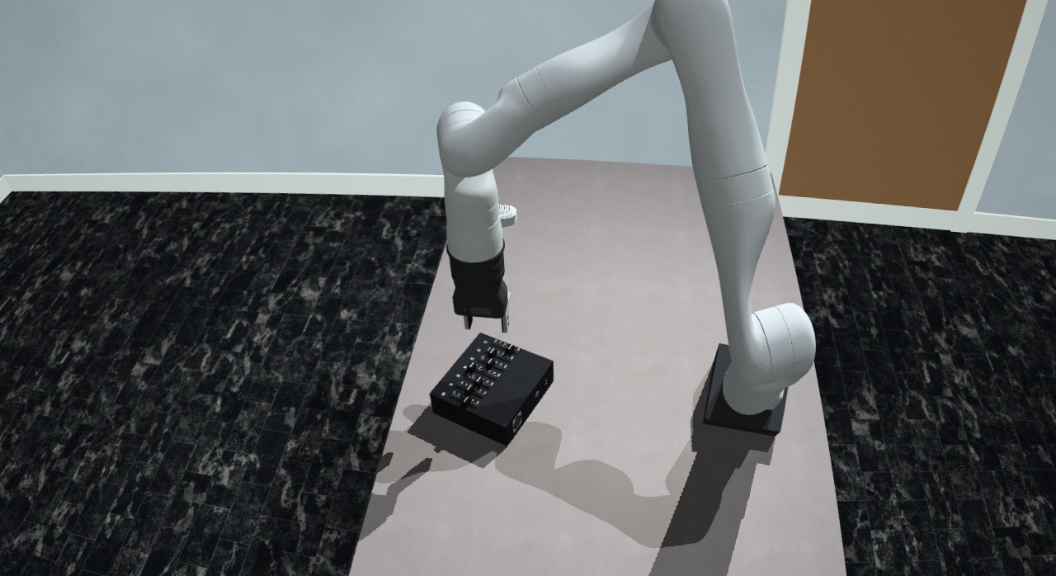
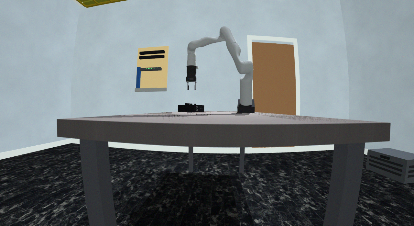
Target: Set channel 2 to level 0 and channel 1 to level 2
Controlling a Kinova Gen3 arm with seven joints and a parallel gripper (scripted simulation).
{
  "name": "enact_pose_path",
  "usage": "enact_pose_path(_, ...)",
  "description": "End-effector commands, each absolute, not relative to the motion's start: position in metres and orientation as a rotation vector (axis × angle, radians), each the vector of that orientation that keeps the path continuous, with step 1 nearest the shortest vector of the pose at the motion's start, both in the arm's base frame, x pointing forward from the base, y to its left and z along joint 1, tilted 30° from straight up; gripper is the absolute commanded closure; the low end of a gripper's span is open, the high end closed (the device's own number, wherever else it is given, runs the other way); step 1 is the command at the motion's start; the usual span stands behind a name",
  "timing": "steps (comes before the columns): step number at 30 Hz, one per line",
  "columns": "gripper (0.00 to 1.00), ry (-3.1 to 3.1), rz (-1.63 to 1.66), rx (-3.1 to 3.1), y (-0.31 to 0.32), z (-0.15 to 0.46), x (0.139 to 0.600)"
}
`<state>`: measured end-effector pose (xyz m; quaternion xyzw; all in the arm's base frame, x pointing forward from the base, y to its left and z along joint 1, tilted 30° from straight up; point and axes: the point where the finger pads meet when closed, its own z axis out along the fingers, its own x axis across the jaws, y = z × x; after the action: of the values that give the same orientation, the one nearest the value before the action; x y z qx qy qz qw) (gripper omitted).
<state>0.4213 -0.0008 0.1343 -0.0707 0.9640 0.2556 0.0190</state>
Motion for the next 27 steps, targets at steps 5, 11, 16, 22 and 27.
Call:
enact_pose_path(5,0.00,3.006,0.800,-0.147,0.001,0.133,0.423)
enact_pose_path(11,0.00,3.034,0.820,0.035,0.006,0.127,0.425)
enact_pose_path(16,0.00,3.052,0.838,0.262,0.011,0.121,0.429)
enact_pose_path(22,0.00,3.053,0.851,0.489,0.015,0.116,0.433)
enact_pose_path(27,0.00,3.023,0.861,0.817,0.021,0.108,0.440)
